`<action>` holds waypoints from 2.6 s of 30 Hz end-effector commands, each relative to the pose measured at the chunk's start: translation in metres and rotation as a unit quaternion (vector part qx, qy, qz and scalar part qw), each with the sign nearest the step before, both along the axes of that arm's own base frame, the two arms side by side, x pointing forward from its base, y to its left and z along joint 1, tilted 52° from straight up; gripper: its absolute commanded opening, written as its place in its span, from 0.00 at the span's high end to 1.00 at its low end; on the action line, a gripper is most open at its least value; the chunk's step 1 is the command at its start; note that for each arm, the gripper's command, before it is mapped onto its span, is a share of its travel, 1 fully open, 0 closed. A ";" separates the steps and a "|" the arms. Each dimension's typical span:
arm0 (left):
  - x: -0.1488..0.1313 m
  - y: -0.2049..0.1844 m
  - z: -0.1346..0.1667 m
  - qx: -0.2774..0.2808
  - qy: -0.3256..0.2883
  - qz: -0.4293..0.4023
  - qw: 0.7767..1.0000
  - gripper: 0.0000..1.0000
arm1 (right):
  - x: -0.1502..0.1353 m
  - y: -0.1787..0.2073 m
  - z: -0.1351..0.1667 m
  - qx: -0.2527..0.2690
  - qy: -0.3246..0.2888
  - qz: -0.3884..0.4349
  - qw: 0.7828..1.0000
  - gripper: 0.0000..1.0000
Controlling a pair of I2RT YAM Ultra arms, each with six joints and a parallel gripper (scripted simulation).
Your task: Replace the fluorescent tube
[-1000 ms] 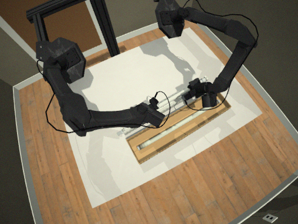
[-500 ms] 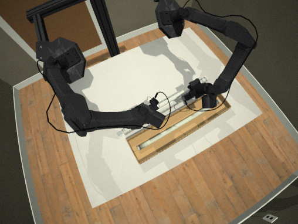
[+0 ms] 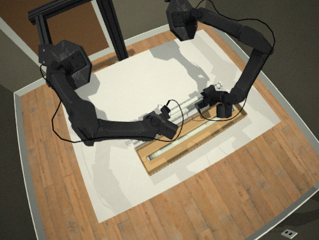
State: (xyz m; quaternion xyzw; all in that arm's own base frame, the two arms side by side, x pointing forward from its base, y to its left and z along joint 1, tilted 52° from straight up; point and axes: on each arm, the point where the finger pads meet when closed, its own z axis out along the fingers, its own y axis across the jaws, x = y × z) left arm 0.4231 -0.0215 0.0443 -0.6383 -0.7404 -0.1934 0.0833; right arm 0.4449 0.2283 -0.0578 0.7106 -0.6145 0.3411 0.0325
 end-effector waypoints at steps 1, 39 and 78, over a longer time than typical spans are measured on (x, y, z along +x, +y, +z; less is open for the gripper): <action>0.010 -0.013 0.007 -0.014 -0.012 -0.004 1.000 0.89 | -0.001 0.010 -0.002 0.006 0.006 -0.003 1.000 0.89; 0.018 -0.015 0.020 -0.029 0.017 0.012 0.999 0.51 | 0.010 0.016 0.002 0.017 0.030 -0.033 0.999 0.89; 0.003 -0.026 0.038 -0.019 0.056 0.024 0.998 0.51 | -0.017 0.029 0.023 0.000 0.064 -0.035 0.997 0.51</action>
